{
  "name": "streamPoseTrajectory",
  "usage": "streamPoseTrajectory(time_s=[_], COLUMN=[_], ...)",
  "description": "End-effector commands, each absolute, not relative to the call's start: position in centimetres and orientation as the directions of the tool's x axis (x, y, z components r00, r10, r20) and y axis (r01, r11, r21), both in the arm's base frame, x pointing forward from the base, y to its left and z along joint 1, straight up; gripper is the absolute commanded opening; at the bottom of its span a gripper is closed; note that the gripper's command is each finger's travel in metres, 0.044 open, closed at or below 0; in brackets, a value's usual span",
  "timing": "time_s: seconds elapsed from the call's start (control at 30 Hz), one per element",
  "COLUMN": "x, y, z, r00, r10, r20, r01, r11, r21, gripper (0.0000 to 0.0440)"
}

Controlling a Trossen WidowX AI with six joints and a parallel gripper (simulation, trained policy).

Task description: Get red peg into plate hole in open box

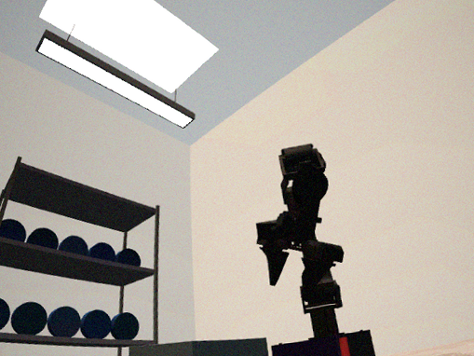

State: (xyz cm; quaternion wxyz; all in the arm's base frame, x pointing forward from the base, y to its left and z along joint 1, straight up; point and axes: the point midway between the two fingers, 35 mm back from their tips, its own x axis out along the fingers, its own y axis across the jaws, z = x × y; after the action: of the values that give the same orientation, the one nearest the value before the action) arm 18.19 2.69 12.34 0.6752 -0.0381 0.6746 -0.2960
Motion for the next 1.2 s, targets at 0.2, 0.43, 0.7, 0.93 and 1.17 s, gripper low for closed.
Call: streamPoseTrajectory(time_s=[0.2, 0.43, 0.7, 0.93, 1.17], x=[17.7, 17.8, 18.2, 18.2, 17.5], y=[4.8, 6.0, 7.4, 8.3, 8.6], z=[8.4, 5.1, 1.1, -1.4, -2.7], r00=[-0.154, -0.154, -0.098, -0.058, -0.08], r10=[-0.402, -0.365, -0.305, -0.257, -0.219], r20=[-0.903, -0.918, -0.947, -0.965, -0.973], r01=[0.504, 0.608, 0.7, 0.752, 0.787], r11=[0.754, 0.697, 0.655, 0.625, 0.584], r21=[-0.421, -0.379, -0.283, -0.211, -0.196], gripper=[0.044, 0.0439, 0.0437, 0.04, 0.0238])
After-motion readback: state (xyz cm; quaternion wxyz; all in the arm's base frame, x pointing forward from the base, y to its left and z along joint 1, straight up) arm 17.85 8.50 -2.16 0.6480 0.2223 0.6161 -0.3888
